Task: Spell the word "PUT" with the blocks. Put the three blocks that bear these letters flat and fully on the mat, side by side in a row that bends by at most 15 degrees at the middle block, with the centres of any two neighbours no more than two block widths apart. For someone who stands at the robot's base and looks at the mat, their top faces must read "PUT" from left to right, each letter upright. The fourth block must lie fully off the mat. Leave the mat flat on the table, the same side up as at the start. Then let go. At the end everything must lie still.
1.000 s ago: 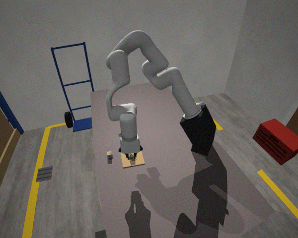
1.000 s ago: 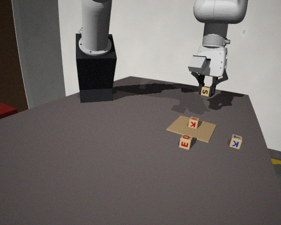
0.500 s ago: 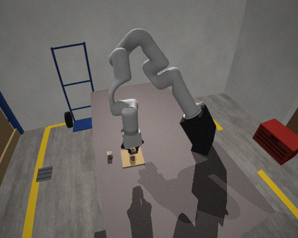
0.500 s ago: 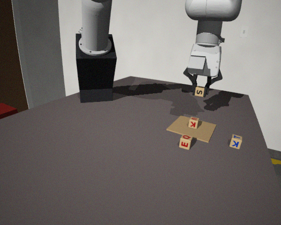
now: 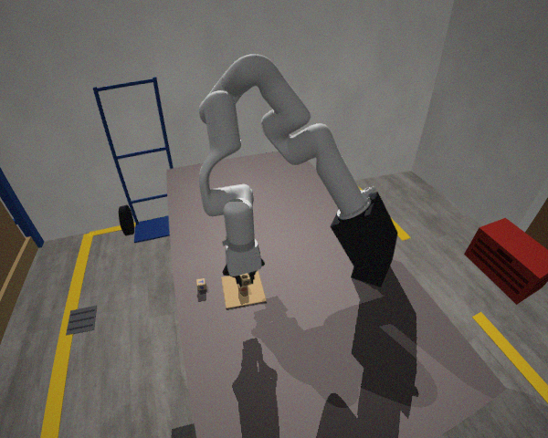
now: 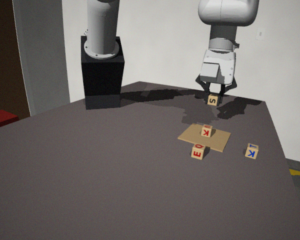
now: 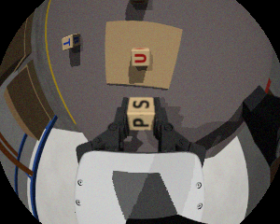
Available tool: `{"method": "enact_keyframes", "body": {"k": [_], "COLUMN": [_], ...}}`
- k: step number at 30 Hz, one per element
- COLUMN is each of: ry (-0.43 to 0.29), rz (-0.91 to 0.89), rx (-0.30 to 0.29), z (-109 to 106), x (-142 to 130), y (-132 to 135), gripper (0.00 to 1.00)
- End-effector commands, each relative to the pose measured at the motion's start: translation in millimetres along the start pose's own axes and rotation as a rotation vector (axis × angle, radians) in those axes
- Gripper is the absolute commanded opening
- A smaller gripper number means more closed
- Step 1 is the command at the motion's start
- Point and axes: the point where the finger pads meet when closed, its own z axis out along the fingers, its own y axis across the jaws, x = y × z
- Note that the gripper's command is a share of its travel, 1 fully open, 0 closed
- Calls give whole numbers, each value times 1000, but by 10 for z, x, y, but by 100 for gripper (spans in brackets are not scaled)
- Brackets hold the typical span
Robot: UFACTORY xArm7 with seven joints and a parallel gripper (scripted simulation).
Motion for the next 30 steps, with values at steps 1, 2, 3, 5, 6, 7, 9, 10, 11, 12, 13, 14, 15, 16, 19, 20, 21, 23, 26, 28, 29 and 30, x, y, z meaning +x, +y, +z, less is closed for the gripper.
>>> {"method": "enact_keyframes", "body": {"k": [1,2,3,5,6,7,9,10,11,12,13,14,15,16,19,20,21,23,26,28,29,30], "ry": [-1,-1,-1,-1,-1,-1,-1,-1,-1,-1,-1,-1,-1,-1,-1,-1,-1,-1,-1,-1,-1,-1], "rz": [-1,-1,-1,-1,-1,-1,-1,-1,-1,-1,-1,-1,-1,-1,-1,-1,-1,-1,-1,-1,-1,-1], "rx": [2,2,2,2,2,2,2,2,2,2,2,2,2,2,2,2,2,2,2,2,2,2], "z": [108,148,191,284,333,382,481,529,529,529,576,621,663,702,794,815,833,855,866,866,866,866], "x": [-8,-8,-8,-8,-8,-8,-8,-8,-8,-8,-8,-8,-8,-8,-8,-8,-8,-8,-8,-8,-8,-8], "y": [-7,-7,-7,-8,-8,-8,-8,-8,-8,-8,-9,-9,-9,-9,-10,-9,-10,-10,-10,-10,-10,-10], "gripper": [27,27,27,27,27,27,27,27,27,27,27,27,27,27,27,27,27,27,27,27,27,27]}}
